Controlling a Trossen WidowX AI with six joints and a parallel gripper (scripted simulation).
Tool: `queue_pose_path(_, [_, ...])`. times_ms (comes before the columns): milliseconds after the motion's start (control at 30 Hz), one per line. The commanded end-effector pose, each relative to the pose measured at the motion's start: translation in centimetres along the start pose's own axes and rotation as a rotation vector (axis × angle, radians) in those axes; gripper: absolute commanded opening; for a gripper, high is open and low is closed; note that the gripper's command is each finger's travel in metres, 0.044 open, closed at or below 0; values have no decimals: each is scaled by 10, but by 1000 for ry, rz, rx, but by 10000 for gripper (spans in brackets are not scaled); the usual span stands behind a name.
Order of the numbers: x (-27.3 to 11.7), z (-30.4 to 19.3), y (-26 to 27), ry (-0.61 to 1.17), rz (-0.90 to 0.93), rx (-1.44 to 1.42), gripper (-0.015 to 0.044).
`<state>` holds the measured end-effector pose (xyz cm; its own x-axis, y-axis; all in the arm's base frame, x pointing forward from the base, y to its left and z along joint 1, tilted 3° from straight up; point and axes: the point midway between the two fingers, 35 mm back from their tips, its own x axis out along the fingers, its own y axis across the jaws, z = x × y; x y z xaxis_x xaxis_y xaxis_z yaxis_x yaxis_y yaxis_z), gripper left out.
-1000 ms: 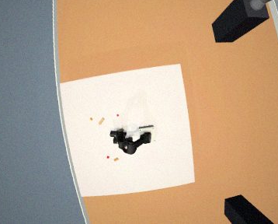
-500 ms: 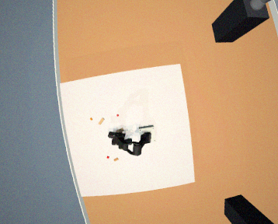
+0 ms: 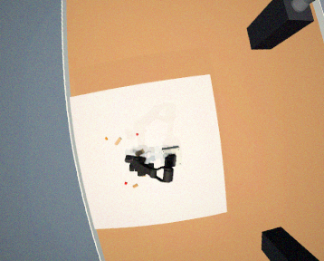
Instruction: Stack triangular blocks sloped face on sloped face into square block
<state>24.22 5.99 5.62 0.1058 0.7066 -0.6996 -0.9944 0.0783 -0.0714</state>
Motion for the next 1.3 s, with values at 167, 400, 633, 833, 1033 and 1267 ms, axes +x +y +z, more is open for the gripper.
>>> queue_pose_path(167, [5,0,2,79,49,-198,0])
queue_pose_path(400, [9,1,4,157,111,-418,0])
queue_pose_path(633, [12,2,5,227,182,-637,0])
queue_pose_path(833, [13,3,6,281,248,-821,0])
queue_pose_path(1033, [14,5,6,330,320,-1005,0])
queue_pose_path(1267, [14,8,5,381,412,-1220,0])
